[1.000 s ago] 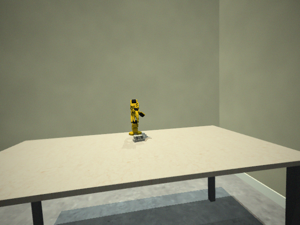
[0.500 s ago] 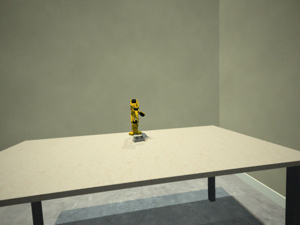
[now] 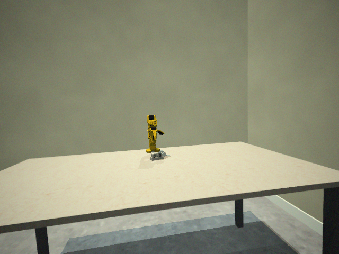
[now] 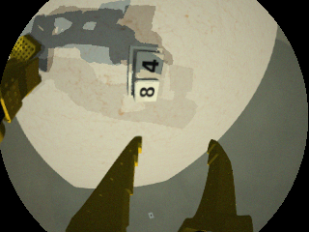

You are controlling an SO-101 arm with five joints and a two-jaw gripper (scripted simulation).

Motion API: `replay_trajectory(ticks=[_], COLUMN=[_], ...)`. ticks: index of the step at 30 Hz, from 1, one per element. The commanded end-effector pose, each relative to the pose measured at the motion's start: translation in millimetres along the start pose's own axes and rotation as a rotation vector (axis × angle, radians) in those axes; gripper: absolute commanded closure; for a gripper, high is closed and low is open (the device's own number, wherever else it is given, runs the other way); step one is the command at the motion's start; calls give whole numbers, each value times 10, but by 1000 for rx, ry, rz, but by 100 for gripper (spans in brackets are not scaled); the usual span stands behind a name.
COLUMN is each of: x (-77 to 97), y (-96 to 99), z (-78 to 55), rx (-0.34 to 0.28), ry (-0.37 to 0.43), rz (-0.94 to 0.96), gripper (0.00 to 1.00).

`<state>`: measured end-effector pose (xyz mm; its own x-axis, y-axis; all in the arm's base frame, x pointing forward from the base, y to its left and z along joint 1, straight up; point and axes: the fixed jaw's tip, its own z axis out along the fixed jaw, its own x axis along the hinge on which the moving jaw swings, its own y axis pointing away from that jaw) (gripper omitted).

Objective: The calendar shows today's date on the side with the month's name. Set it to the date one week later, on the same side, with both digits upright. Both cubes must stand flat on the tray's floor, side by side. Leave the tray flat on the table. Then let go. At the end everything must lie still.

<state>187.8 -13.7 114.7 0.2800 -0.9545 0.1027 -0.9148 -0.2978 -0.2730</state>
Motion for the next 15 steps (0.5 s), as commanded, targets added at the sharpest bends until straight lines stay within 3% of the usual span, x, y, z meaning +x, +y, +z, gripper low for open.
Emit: replay_trajectory(ticks=[1, 8, 15], x=[18, -27, -45], y=[-15, 105, 153], z=[33, 308, 391], rx=[-23, -200, -257], ry=[-8, -73, -94], rz=[19, 19, 19], gripper=[65, 65, 65])
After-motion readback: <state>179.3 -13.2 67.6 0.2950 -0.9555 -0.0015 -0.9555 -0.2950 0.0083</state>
